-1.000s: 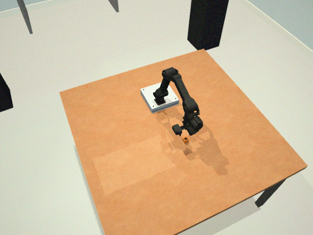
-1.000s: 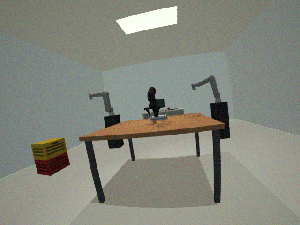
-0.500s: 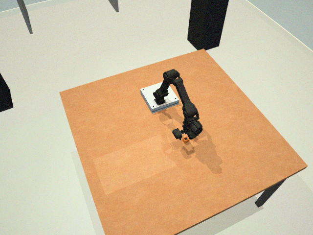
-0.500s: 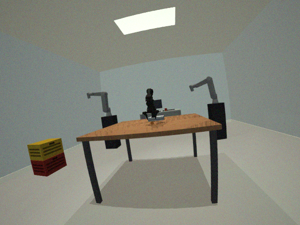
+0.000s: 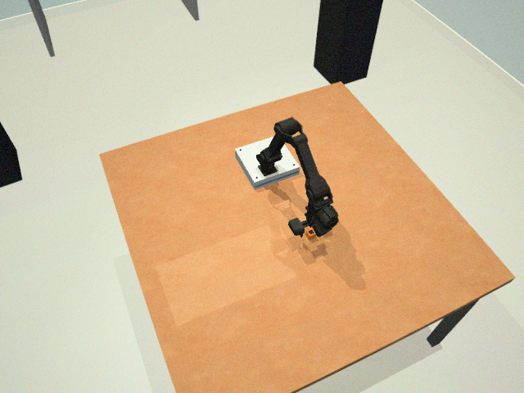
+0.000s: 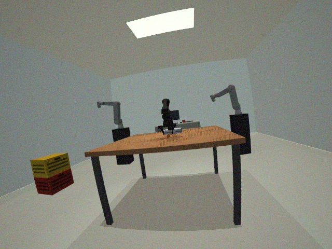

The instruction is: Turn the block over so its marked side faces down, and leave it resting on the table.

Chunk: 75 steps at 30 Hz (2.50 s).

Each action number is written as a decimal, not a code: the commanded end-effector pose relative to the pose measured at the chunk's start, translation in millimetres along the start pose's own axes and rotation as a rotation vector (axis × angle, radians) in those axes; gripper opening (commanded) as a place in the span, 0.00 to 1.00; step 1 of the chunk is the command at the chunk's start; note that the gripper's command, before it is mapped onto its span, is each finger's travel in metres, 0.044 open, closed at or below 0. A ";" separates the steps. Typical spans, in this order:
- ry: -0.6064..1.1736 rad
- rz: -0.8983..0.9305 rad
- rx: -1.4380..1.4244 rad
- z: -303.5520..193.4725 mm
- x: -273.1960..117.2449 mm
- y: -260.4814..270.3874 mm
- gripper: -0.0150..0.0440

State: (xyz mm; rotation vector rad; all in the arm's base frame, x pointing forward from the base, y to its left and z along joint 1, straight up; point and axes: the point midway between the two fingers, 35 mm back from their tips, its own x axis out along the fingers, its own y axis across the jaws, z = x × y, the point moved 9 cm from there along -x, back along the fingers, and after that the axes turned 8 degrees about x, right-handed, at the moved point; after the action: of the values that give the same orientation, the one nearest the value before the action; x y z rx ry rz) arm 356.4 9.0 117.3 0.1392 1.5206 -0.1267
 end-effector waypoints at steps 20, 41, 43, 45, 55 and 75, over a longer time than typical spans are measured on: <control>0.009 -0.001 0.006 -1.8 19.3 -0.2 0.51; 0.009 -0.001 0.006 -1.2 -5.9 -0.1 0.25; 0.009 -0.001 0.006 -1.4 -10.8 -0.1 0.25; 0.006 -0.001 0.006 -1.5 -10.7 -0.1 0.25; -0.139 0.018 0.004 -12.5 -2.7 -1.2 0.25; -0.450 0.061 0.005 -44.0 9.3 -5.6 0.25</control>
State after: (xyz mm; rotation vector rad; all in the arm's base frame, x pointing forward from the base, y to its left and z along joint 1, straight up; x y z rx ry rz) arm 318.4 11.0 108.5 0.1449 1.1048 -0.1004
